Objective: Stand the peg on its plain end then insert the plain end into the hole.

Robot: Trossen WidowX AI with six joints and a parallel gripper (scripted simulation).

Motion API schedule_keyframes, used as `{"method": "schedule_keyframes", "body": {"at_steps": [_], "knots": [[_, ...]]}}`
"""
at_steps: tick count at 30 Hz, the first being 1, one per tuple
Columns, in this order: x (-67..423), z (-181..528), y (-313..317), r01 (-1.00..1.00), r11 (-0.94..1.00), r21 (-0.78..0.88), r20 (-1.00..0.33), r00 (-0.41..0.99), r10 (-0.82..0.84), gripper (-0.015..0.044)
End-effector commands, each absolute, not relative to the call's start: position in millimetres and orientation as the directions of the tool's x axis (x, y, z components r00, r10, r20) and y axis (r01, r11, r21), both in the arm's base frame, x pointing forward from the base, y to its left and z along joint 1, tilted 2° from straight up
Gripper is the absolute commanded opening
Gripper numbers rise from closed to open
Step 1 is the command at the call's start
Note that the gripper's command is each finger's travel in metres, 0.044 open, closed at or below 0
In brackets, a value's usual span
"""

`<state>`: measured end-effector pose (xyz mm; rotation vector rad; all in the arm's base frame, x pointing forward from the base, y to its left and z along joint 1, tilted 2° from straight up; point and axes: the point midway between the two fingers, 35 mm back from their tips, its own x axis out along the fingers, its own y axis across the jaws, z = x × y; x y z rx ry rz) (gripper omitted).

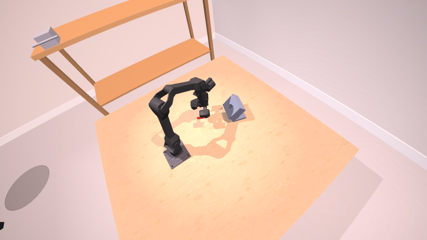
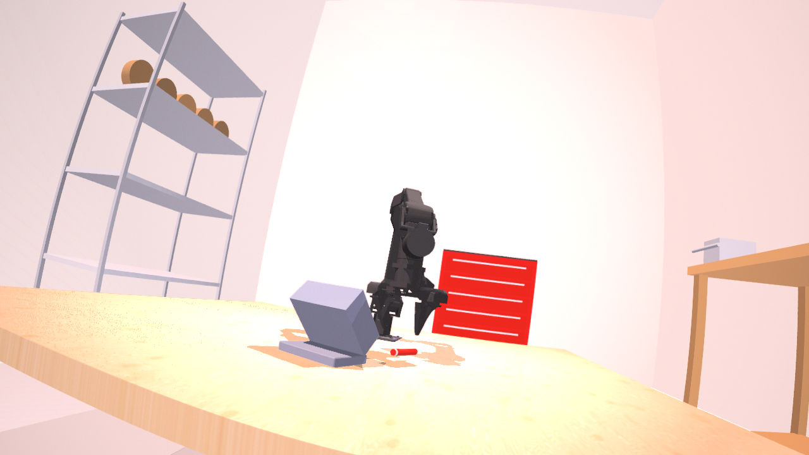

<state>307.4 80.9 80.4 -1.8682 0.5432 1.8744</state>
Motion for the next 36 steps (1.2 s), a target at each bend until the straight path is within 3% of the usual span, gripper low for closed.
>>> {"method": "schedule_keyframes", "body": {"at_steps": [1, 27, 36], "knots": [[306, 71, 80, -0.557, -0.83, -0.019, -1.0, -0.004, 0.025, 0.044], [303, 32, 81, -0.557, -0.83, -0.019, -1.0, -0.004, 0.025, 0.044], [303, 32, 81, -0.557, -0.83, -0.019, -1.0, -0.004, 0.025, 0.0204]]}}
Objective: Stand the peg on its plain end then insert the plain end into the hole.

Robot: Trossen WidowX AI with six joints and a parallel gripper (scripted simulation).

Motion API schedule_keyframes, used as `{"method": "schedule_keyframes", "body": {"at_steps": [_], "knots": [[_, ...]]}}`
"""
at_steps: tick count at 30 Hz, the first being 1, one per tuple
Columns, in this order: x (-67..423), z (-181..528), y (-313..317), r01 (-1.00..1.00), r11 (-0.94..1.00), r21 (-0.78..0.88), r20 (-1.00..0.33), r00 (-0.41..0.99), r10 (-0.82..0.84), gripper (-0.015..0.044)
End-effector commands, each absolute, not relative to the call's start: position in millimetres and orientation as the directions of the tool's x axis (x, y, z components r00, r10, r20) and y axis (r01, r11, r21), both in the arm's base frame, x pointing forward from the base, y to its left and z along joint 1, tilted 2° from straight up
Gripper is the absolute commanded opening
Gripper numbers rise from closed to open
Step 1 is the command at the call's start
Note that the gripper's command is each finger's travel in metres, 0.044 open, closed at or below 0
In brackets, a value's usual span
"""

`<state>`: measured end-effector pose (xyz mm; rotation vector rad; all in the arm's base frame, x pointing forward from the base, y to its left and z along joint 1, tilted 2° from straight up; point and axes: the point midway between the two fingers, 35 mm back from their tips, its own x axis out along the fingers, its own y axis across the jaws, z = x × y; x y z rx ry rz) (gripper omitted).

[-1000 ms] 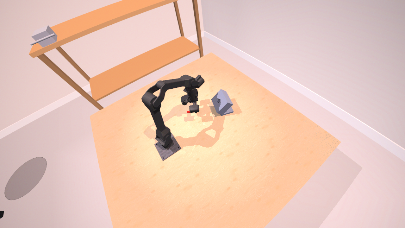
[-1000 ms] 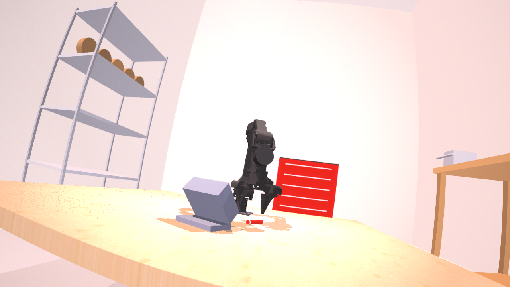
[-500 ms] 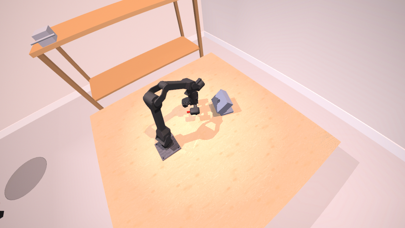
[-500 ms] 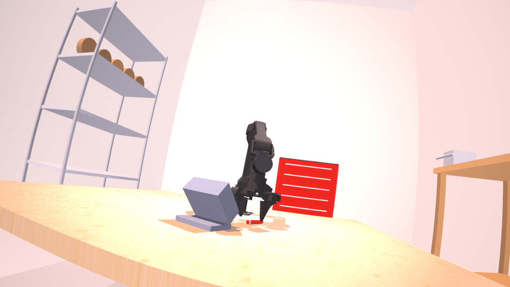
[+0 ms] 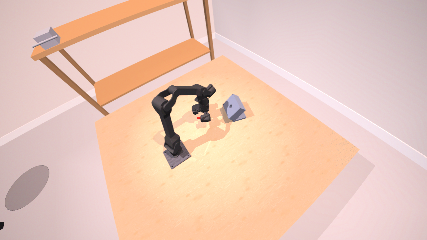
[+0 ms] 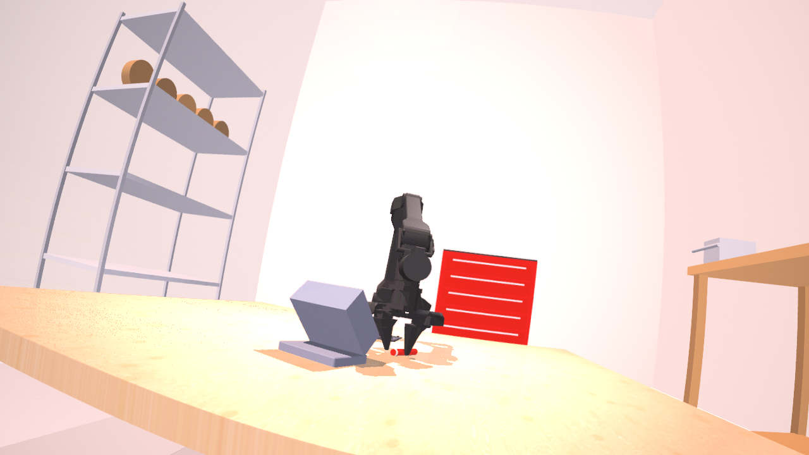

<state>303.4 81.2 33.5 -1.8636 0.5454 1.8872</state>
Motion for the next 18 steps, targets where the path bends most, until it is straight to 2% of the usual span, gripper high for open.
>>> {"method": "schedule_keyframes", "body": {"at_steps": [1, 4, 11, 18], "knots": [[303.0, 32.4, 80.7, -0.557, -0.83, -0.019, -1.0, -0.004, 0.025, 0.0177], [303.0, 32.4, 80.7, -0.557, -0.83, -0.019, -1.0, -0.004, 0.025, 0.011], [303.0, 32.4, 80.7, -0.557, -0.83, -0.019, -1.0, -0.004, 0.025, 0.011], [303.0, 32.4, 80.7, -0.557, -0.83, -0.019, -1.0, -0.004, 0.025, 0.0063]]}}
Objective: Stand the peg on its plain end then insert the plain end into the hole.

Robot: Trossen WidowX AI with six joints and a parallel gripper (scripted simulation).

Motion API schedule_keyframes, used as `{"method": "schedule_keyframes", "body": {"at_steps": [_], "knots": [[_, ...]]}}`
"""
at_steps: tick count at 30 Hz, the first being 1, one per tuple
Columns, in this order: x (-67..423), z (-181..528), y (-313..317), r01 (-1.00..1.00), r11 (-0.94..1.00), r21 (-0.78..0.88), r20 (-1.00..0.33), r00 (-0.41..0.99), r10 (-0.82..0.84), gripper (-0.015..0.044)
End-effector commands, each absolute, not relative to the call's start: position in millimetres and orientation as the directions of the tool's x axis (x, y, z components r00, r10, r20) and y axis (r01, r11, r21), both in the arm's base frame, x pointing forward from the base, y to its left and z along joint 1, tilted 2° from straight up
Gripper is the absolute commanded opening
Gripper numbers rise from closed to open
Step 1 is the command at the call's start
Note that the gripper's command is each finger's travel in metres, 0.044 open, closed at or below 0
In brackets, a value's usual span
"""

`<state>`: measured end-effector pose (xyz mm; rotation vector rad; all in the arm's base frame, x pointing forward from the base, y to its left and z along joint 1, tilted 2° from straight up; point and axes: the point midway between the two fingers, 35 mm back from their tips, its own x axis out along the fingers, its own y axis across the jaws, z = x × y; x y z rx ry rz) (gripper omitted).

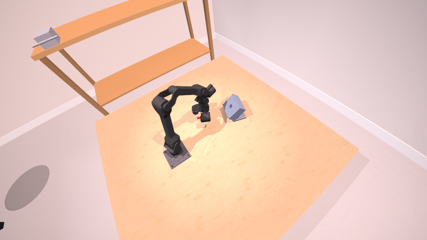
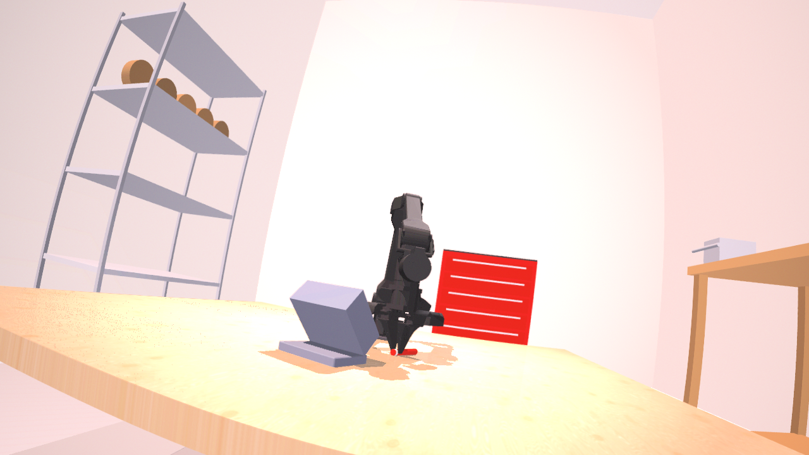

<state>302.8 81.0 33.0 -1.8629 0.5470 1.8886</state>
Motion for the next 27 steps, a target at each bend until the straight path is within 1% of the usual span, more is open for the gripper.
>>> {"method": "schedule_keyframes", "body": {"at_steps": [1, 10, 27], "knots": [[303, 32, 81, -0.557, -0.83, -0.019, -1.0, -0.004, 0.025, 0.0057], [302, 34, 81, -0.557, -0.83, -0.019, -1.0, 0.007, 0.019, 0.0051], [297, 44, 85, -0.557, -0.83, -0.02, -0.988, 0.136, -0.067, 0.0051]]}}
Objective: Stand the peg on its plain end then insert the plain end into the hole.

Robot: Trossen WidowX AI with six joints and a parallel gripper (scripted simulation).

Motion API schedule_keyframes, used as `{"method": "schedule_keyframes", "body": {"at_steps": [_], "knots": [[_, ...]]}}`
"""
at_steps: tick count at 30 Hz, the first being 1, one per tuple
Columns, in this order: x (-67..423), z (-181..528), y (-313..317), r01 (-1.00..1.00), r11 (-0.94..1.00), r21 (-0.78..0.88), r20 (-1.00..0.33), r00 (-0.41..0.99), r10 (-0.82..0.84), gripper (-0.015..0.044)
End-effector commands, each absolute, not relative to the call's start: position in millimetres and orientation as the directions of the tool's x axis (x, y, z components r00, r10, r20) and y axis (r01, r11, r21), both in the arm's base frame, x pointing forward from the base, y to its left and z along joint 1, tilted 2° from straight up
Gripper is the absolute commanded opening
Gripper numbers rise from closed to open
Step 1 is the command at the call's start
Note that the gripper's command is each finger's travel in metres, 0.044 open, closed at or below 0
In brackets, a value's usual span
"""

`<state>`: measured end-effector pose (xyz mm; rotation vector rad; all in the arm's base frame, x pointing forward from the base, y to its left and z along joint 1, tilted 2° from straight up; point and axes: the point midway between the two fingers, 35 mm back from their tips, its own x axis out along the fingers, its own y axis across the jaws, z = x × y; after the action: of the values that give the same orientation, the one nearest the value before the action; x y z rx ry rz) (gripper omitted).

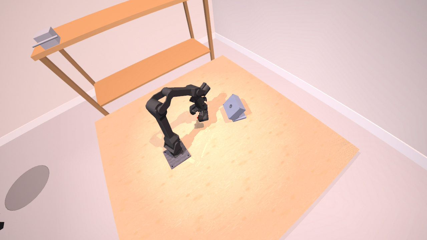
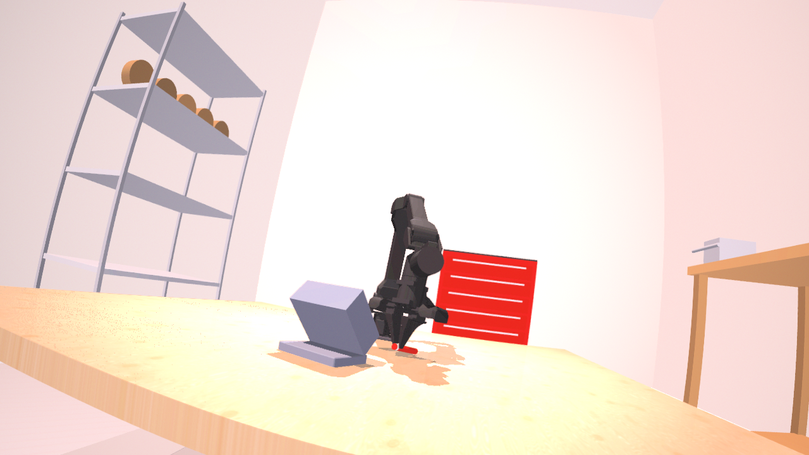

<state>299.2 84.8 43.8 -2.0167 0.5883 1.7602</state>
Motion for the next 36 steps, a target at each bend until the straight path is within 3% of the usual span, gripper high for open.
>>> {"method": "schedule_keyframes", "body": {"at_steps": [1, 36], "knots": [[297, 45, 85, -0.557, -0.83, -0.02, -0.987, 0.143, -0.072, 0.0051], [282, 60, 95, -0.557, -0.83, -0.021, -0.897, 0.378, -0.231, 0.0051]]}}
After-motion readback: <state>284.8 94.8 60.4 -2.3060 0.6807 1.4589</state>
